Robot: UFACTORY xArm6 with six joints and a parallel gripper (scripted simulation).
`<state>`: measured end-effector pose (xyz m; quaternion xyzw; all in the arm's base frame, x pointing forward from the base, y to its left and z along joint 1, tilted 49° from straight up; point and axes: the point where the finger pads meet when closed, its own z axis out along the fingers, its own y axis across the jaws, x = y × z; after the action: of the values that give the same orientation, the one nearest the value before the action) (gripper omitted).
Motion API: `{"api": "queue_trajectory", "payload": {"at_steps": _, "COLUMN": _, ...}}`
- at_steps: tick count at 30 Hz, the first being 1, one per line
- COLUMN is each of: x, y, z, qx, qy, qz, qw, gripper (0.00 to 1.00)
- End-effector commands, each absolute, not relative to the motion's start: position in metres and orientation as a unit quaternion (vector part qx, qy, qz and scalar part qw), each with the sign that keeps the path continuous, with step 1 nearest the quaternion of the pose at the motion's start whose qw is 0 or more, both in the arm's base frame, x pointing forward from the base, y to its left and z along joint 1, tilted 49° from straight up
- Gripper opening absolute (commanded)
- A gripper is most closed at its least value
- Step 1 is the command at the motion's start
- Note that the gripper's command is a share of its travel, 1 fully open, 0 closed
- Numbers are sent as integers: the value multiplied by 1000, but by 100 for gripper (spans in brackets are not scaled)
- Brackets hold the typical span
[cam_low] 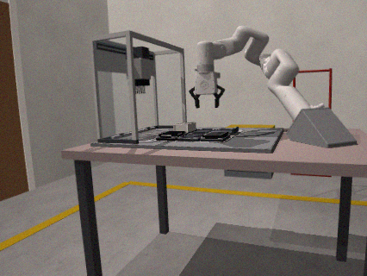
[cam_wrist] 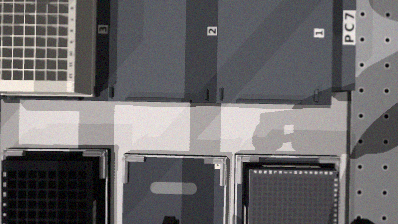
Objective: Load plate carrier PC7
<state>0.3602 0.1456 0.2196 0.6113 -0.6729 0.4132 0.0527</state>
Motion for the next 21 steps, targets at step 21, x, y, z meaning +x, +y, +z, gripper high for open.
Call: {"api": "queue_trajectory", "payload": {"at_steps": 21, "x": 330, "y": 172, "z": 166, "qx": 611, "qy": -674, "qz": 413, "qw": 50, "gripper": 100}}
